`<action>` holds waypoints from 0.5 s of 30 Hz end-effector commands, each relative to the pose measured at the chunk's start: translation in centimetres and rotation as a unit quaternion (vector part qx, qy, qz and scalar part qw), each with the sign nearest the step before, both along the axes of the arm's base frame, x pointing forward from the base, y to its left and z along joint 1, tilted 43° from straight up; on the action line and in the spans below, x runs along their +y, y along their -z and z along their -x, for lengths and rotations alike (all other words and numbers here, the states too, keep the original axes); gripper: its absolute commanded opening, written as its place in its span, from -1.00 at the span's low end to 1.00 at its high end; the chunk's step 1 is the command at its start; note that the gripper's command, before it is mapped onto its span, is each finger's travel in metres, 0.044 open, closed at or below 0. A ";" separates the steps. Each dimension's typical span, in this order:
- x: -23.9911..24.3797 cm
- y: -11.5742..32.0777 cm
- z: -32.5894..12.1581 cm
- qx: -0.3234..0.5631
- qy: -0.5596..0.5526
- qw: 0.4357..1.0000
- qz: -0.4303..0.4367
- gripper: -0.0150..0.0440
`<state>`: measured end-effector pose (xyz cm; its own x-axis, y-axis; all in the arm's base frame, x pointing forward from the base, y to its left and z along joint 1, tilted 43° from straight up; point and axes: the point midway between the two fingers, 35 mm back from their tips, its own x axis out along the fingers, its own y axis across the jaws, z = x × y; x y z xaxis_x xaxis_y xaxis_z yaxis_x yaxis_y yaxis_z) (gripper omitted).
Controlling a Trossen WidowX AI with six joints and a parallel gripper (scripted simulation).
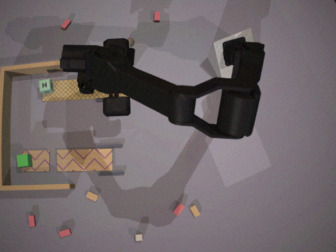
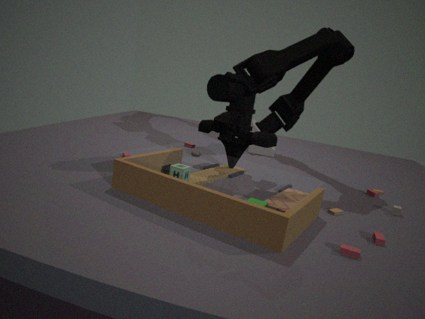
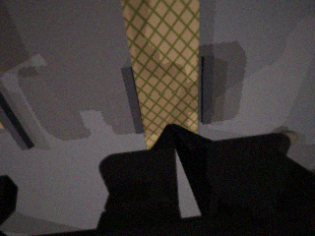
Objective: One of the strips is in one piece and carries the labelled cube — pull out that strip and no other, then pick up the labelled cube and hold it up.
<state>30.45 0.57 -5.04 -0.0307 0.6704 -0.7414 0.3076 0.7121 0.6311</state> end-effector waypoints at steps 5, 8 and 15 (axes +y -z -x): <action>0.6 -0.1 1.8 0.007 -0.006 1.000 -0.002 -0.49; 0.7 -0.2 2.3 0.007 -0.006 1.000 -0.002 -0.49; 0.9 -0.4 3.3 0.007 -0.006 1.000 -0.002 -0.49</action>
<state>28.28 1.02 -4.52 -0.0304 0.6714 -0.7404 0.3075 0.7111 0.6322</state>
